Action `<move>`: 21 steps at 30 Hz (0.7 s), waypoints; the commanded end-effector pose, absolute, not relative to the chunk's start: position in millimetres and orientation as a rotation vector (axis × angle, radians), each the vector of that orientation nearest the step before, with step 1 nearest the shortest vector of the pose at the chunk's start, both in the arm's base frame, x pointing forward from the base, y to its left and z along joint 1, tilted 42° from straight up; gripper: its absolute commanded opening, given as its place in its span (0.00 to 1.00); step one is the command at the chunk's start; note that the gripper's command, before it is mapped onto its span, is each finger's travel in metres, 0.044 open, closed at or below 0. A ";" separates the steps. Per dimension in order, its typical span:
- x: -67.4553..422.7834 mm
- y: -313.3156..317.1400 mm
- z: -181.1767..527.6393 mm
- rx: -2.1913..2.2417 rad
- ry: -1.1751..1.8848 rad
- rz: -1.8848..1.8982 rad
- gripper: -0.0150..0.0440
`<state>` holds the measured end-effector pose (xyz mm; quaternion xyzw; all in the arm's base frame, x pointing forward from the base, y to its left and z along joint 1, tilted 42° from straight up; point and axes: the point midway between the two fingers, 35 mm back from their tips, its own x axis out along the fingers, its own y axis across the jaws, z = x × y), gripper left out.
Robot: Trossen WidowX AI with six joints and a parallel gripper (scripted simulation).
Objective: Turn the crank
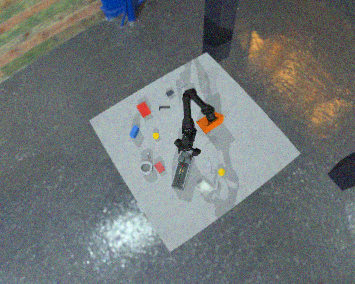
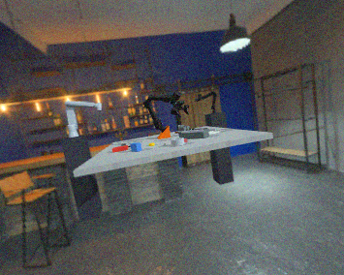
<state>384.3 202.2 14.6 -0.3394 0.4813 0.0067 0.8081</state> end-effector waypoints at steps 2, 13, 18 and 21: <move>395.1 212.6 -3.0 -0.690 1.032 -0.060 1.00; 396.1 181.8 -42.2 -0.686 1.030 -0.071 1.00; 395.8 179.5 -44.5 -0.686 1.029 -0.071 1.00; 395.8 179.5 -44.5 -0.686 1.029 -0.071 1.00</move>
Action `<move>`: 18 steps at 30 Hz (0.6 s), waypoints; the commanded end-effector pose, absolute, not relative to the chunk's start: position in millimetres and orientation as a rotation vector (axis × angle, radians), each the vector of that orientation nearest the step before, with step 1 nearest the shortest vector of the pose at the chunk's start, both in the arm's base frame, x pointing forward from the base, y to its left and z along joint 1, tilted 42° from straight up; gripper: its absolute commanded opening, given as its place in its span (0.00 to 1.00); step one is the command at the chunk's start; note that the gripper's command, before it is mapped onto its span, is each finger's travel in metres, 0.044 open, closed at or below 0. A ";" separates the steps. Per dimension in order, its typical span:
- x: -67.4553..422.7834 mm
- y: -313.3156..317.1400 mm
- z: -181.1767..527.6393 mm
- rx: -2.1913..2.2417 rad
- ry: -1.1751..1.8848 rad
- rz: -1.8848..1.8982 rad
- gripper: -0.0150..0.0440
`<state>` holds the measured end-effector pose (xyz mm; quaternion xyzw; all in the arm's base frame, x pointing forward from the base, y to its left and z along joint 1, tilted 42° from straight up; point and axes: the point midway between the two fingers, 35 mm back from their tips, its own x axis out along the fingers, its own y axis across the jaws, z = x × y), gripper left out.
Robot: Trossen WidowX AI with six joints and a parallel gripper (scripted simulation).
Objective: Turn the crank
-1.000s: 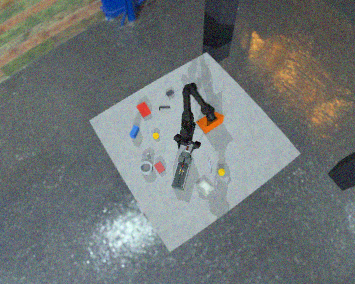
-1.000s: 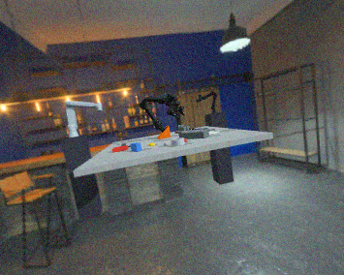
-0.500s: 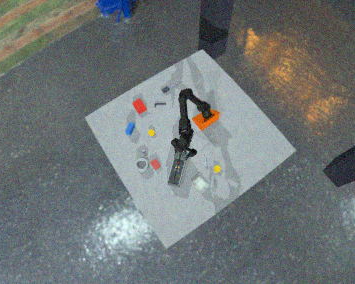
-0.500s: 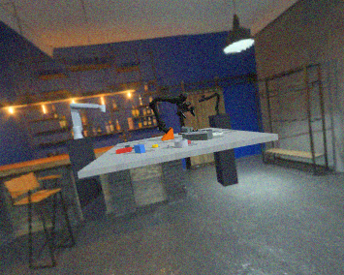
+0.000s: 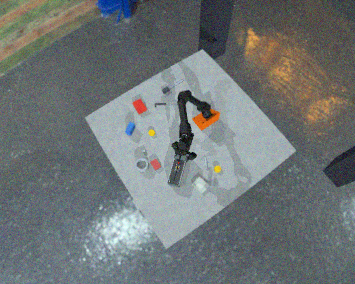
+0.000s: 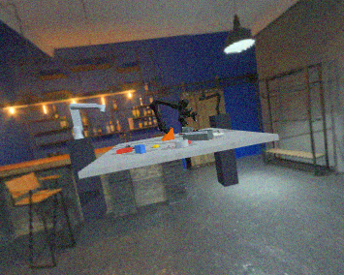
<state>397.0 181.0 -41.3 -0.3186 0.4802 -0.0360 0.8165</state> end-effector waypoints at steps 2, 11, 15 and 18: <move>395.8 179.5 -44.5 -0.686 1.029 -0.071 1.00; 395.8 179.5 -44.5 -0.686 1.029 -0.071 1.00; 396.3 182.4 -41.5 -0.686 1.029 -0.071 1.00; 397.6 194.9 -27.9 -0.683 1.028 -0.073 1.00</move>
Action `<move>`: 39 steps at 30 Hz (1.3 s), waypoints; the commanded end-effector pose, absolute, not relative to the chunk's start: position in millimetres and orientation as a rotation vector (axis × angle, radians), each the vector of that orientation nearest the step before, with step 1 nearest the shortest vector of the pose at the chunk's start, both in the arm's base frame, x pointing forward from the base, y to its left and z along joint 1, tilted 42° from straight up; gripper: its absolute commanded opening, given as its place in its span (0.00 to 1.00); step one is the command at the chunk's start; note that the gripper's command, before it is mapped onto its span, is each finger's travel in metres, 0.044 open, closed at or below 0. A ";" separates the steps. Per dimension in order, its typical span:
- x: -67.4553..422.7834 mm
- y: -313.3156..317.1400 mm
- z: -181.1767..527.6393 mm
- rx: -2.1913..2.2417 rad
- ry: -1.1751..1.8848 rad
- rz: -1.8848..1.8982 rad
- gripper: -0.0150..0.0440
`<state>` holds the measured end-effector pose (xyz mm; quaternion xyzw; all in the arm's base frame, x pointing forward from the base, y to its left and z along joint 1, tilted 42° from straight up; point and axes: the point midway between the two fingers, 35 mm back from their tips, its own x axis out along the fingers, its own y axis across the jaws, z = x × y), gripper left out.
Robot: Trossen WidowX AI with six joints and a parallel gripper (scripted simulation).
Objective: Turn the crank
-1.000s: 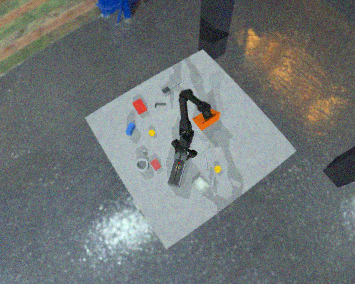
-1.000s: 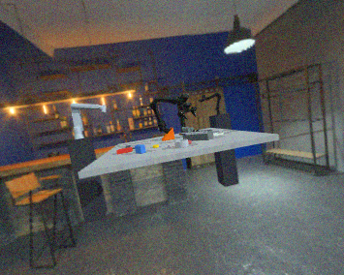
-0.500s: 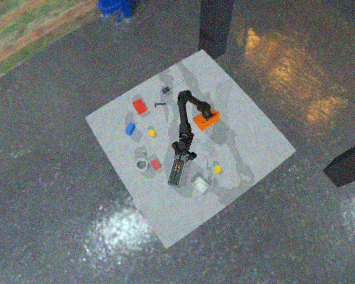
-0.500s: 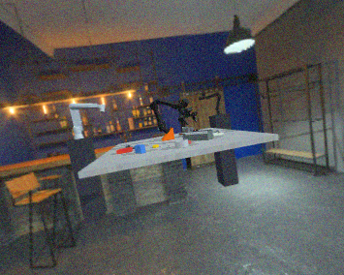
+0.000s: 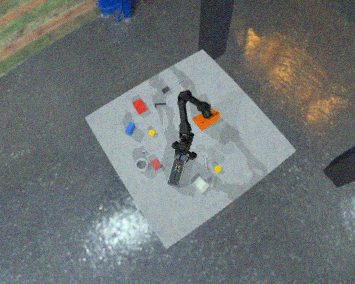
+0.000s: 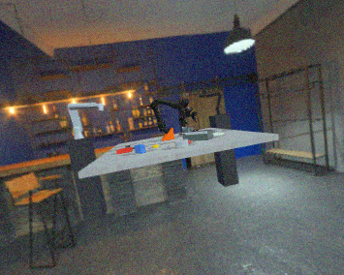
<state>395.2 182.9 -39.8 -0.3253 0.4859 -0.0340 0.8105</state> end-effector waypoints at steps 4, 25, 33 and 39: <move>397.6 211.2 -8.4 -0.679 1.025 -0.074 1.00; 348.5 167.5 40.5 -0.825 1.022 0.180 1.00; 321.1 146.6 51.5 -0.897 0.993 0.296 1.00; 316.3 140.7 49.9 -0.910 0.987 0.318 1.00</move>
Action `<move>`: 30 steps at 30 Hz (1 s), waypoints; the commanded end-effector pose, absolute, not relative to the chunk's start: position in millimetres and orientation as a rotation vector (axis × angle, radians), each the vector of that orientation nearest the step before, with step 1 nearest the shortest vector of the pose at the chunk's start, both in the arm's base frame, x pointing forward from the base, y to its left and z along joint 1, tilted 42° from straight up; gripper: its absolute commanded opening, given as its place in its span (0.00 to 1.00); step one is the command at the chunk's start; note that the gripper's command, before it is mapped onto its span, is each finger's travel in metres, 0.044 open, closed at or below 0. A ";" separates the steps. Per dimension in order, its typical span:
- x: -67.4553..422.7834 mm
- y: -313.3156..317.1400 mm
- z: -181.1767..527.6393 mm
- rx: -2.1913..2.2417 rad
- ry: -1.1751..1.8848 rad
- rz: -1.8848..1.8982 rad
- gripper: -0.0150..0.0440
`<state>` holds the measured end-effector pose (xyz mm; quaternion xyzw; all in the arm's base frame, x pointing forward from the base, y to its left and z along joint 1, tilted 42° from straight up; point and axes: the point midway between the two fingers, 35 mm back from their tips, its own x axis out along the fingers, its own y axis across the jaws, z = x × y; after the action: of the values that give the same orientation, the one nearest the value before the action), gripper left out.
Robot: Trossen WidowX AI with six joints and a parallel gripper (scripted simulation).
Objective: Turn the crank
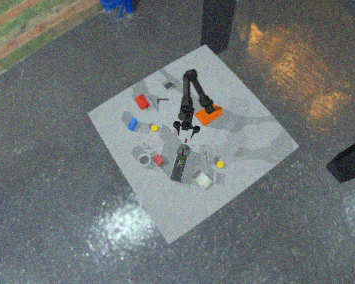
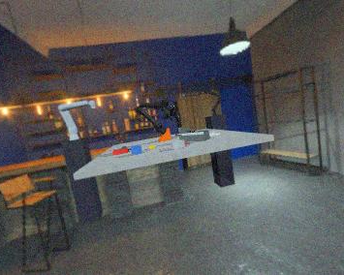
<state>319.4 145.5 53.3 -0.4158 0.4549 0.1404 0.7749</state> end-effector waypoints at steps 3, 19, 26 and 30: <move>318.3 131.7 38.0 -0.910 0.988 0.318 1.00; 314.0 77.3 -20.3 -0.914 0.986 0.315 1.00; 313.5 73.4 -24.3 -0.914 0.986 0.315 1.00; 314.0 69.2 -29.5 -0.914 0.986 0.315 1.00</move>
<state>318.1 74.8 -20.6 -0.4189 0.4470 0.1420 0.7775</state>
